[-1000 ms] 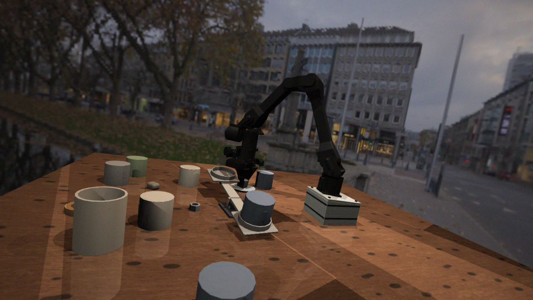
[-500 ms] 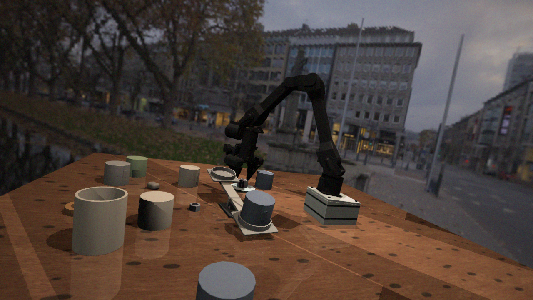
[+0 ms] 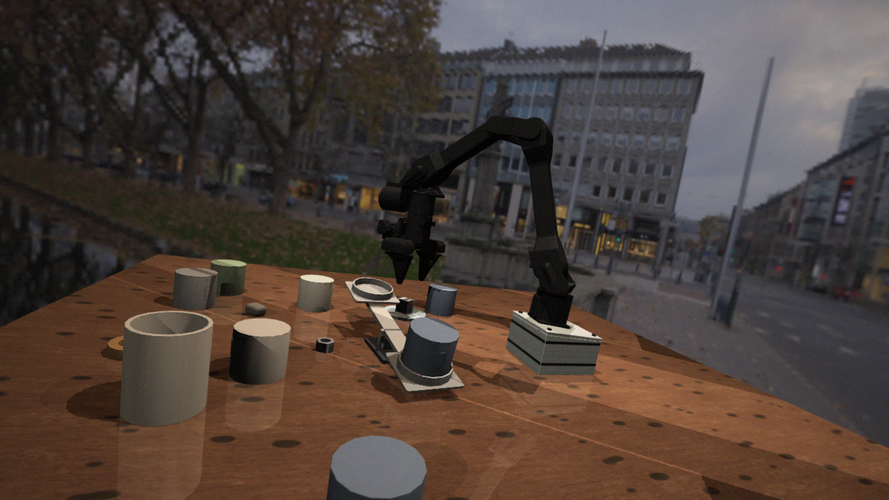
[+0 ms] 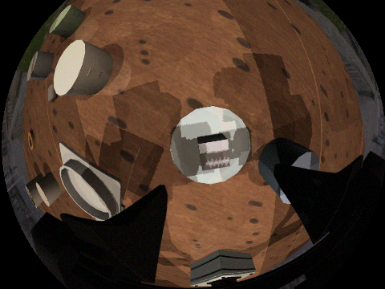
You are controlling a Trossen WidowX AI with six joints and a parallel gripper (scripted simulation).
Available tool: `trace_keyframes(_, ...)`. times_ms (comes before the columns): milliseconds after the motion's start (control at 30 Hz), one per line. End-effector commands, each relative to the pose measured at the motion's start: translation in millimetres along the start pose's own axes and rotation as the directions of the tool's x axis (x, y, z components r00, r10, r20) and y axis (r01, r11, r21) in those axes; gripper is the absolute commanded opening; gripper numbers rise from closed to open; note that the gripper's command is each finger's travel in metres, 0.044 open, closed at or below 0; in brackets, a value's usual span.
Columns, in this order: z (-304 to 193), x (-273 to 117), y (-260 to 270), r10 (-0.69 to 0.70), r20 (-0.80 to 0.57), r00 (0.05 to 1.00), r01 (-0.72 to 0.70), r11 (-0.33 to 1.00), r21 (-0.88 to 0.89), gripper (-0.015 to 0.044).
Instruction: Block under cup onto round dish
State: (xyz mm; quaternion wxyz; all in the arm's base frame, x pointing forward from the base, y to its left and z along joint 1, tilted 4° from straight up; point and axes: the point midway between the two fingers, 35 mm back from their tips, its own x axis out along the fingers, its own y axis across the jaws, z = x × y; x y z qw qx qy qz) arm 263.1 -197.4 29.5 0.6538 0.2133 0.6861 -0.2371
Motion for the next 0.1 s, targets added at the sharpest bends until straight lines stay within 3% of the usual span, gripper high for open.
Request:
trace_keyframes(0,1.0,-33.4,-0.2,0.001,0.022,1.000,-0.001,1.000,0.003,0.0440)
trace_keyframes(67,0.2,-40.8,-0.2,0.002,0.023,1.000,-0.002,1.000,0.005,0.0440)
